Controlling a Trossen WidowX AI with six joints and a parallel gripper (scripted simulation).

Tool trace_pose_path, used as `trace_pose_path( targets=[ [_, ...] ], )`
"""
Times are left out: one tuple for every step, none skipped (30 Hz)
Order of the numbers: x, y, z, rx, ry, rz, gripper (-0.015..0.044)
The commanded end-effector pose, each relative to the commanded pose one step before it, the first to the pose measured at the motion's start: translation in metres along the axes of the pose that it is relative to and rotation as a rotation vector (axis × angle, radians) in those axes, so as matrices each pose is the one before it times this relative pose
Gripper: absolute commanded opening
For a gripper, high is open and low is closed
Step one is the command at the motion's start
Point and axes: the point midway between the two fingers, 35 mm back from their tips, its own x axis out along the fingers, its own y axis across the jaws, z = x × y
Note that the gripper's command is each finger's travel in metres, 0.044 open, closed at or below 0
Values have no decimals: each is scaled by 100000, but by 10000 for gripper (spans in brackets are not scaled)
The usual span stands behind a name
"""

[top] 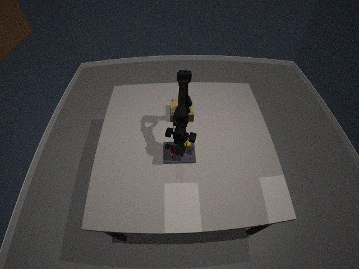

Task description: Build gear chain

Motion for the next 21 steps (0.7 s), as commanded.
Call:
trace_pose_path(
  targets=[
    [634,-16,15,-1912,-22,189,0],
    [135,-2,10,491,0,0,0],
    [132,1,10,692,0,0,0],
    [134,4,9,907,0,0,0],
    [141,7,8,1146,0,0,0],
    [148,10,7,1395,0,1,0],
    [154,12,4,1625,1,1,0],
    [157,13,1,1813,1,1,0],
    [158,13,-3,1953,1,1,0],
    [158,12,-6,2053,2,1,0],
    [158,10,-9,2117,2,0,0],
    [157,7,-11,2146,2,0,0],
    [157,4,-12,2142,2,0,0],
    [156,0,-12,2104,2,-1,0],
    [156,-3,-11,2032,2,-1,0],
    [155,-6,-10,1929,2,-1,0],
    [-80,-11,-9,2216,0,-1,0],
    [-61,-15,-6,2329,0,-1,0],
    [-42,-20,0,2601,0,-2,0],
    [-8,-22,9,2371,-1,-2,0],
    [32,-16,20,1470,-2,-2,0]
  ],
)
